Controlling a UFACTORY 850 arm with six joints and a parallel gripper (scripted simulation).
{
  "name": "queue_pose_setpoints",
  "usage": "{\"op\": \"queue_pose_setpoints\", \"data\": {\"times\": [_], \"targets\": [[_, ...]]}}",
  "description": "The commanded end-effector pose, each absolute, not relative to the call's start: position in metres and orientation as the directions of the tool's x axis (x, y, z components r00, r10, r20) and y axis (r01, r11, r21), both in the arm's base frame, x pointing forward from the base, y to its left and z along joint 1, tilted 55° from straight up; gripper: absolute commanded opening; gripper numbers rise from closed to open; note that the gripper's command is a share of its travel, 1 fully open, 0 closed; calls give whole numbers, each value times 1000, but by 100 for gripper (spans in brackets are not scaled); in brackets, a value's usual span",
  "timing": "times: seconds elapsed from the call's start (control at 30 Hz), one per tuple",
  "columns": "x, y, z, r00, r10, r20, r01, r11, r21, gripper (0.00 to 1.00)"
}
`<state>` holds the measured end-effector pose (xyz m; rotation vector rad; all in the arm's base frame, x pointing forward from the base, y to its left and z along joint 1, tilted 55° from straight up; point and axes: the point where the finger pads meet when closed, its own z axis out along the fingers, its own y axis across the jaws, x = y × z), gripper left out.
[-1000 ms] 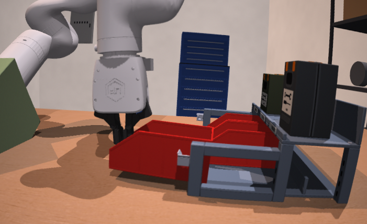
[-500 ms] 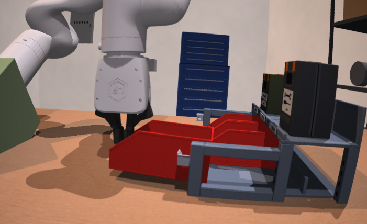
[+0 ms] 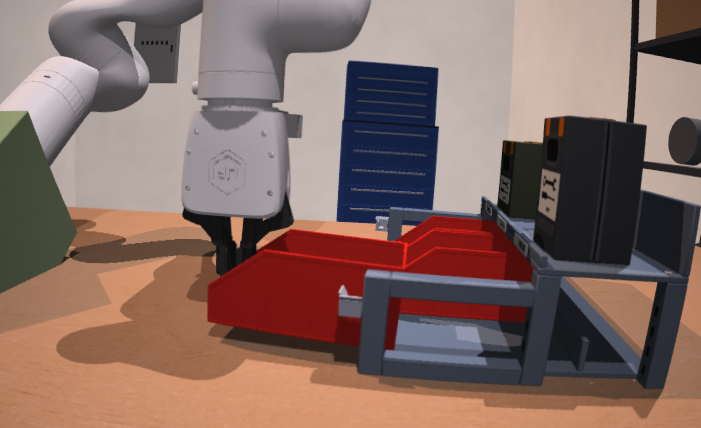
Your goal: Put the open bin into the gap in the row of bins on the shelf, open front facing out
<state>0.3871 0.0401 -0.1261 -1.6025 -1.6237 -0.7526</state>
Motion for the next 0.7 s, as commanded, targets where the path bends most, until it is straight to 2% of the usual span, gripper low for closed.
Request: {"op": "queue_pose_setpoints", "data": {"times": [0.0,0.67], "targets": [[388,40,-126,35,573,819,994,64,-87,0],[398,40,-127,35,573,819,994,64,-87,0]]}}
